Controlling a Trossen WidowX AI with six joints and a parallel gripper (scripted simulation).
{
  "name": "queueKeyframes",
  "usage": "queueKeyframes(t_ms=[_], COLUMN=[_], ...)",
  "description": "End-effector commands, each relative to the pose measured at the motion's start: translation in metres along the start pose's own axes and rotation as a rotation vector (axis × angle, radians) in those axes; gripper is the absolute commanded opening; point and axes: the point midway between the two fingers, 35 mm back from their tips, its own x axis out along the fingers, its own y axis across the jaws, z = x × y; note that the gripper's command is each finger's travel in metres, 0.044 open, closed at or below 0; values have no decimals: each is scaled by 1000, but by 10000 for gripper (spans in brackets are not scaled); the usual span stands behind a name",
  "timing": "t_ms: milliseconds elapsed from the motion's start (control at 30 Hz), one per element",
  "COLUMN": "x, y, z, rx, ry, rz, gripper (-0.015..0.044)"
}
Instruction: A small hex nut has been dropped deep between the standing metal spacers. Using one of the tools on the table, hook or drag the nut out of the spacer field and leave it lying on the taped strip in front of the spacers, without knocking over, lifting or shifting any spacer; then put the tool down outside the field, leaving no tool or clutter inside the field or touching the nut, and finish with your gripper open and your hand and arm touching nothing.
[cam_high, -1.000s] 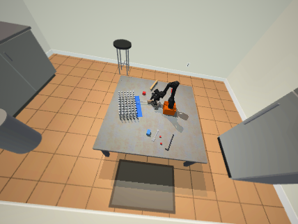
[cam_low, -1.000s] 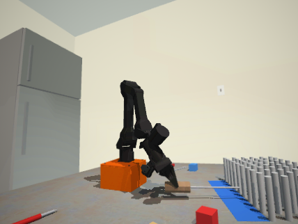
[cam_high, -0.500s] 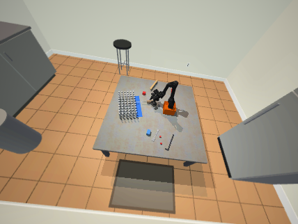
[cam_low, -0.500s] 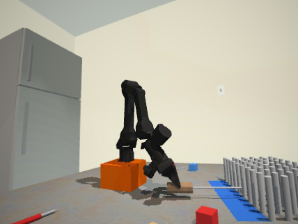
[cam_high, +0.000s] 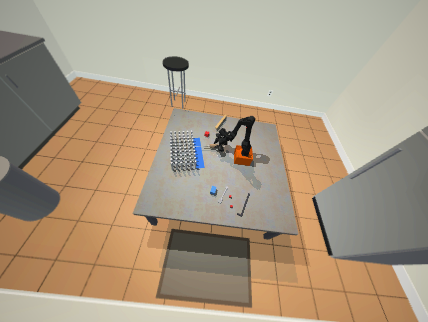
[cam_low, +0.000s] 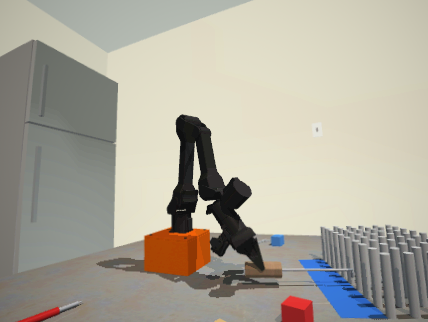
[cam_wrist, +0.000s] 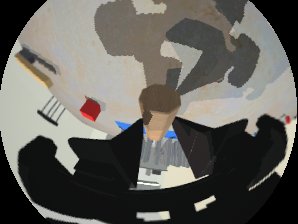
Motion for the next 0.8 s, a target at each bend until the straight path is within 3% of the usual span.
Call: queueKeyframes(t_ms=[0,767], x=[3,13], y=[2,2], z=[-6,-21], rx=[0,2], ry=[4,6], rz=[6,6], gripper=[0,0])
